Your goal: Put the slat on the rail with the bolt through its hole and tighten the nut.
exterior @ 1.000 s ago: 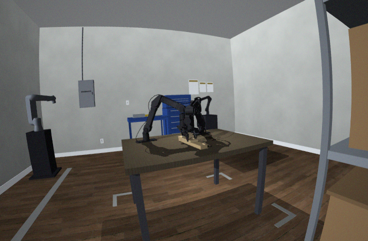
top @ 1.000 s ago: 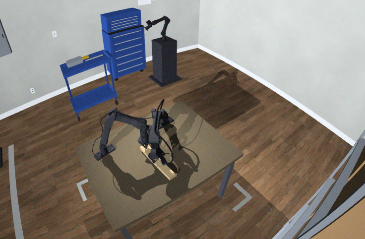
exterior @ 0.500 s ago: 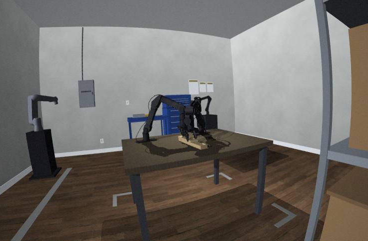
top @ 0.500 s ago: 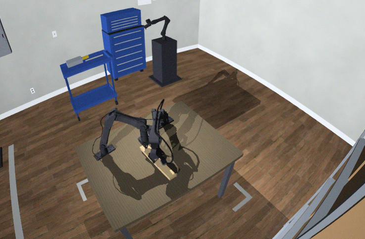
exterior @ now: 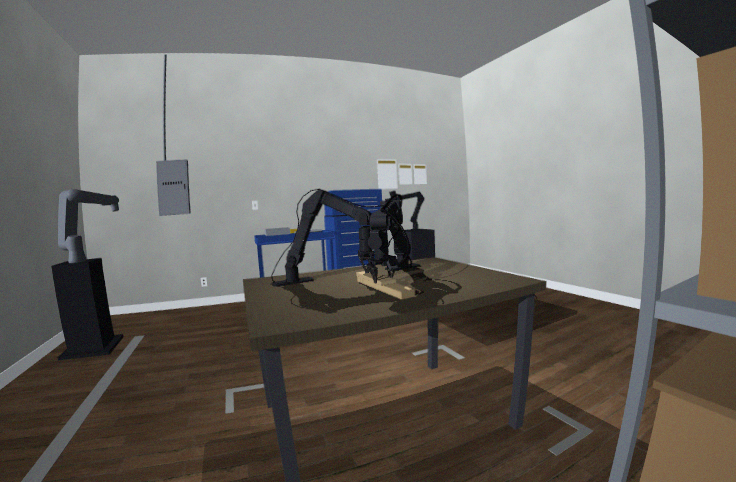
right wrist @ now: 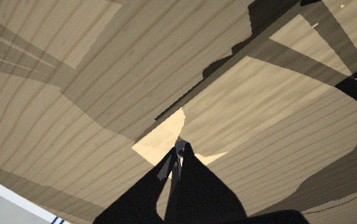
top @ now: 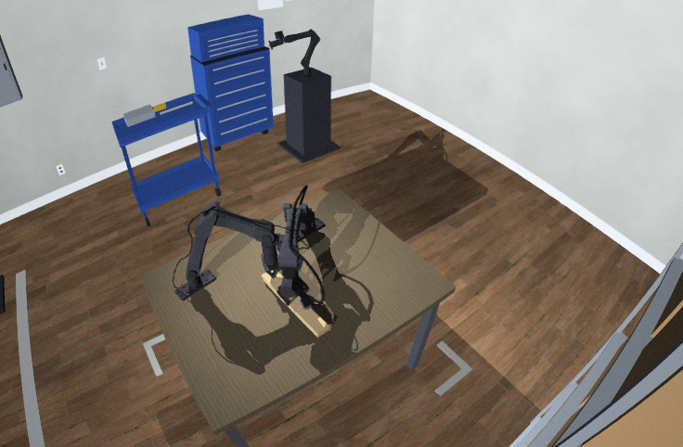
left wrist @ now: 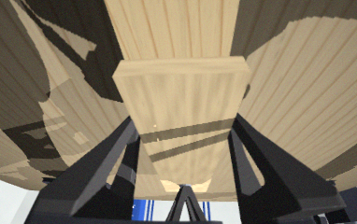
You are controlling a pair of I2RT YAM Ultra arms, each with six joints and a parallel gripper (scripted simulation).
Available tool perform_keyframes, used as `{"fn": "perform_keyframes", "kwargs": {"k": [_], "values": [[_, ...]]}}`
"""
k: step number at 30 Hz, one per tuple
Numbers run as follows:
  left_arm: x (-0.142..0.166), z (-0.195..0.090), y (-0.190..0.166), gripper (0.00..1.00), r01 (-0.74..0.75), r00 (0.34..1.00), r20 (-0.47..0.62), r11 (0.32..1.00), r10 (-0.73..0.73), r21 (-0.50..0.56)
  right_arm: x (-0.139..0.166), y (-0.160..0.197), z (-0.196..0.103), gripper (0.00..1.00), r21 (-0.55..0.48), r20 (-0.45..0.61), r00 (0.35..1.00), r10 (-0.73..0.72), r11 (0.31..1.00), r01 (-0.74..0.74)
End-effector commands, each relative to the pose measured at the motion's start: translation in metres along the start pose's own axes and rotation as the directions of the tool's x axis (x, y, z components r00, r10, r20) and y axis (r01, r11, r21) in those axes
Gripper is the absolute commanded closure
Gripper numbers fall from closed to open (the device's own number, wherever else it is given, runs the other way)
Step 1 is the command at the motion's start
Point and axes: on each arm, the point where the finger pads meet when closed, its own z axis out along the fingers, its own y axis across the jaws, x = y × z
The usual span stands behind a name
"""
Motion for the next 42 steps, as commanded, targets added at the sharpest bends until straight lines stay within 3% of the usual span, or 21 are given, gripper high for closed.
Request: {"fn": "perform_keyframes", "kwargs": {"k": [1,8,16,18,25,33,35,42], "values": [[-0.0013,-0.0056,-0.0012,0.28,0.0,1.0,0.011,1.0,0.0,0.01,-0.0019,-0.0006,-0.0036,0.89,0.0,0.014,0.988,0.156,0.988,-0.156],[-0.0013,-0.0056,-0.0012,0.28,0.0,1.0,0.011,1.0,0.0,0.01,-0.0019,-0.0006,-0.0035,0.89,-0.004,0.014,0.907,0.42,0.907,-0.42],[-0.0013,-0.0056,-0.0012,0.28,0.0,1.0,0.011,1.0,0.0,0.01,-0.0019,-0.0006,-0.0035,0.89,-0.009,0.012,0.731,0.682,0.731,-0.682],[-0.0013,-0.0056,-0.0012,0.28,0.0,1.0,0.011,1.0,0.0,0.01,-0.0019,-0.0006,-0.0035,0.89,-0.009,0.012,0.731,0.682,0.731,-0.682],[-0.0013,-0.0056,-0.0012,0.28,0.0,1.0,0.011,1.0,0.0,0.01,-0.0019,-0.0006,-0.0034,0.89,-0.012,0.009,0.517,0.856,0.517,-0.856],[-0.0013,-0.0056,-0.0012,0.28,0.0,1.0,0.011,1.0,0.0,0.01,-0.0018,-0.0006,-0.0034,0.89,-0.015,0.005,0.224,0.975,0.224,-0.974],[-0.0013,-0.0056,-0.0012,0.28,0.0,1.0,0.011,1.0,0.0,0.01,-0.0018,-0.0006,-0.0034,0.89,-0.015,0.005,0.224,0.975,0.224,-0.974],[-0.0013,-0.0056,-0.0012,0.28,0.0,1.0,0.011,1.0,0.0,0.01,-0.0018,-0.0006,-0.0033,0.89,-0.016,0.0,-0.051,0.999,-0.051,-0.999]]}}
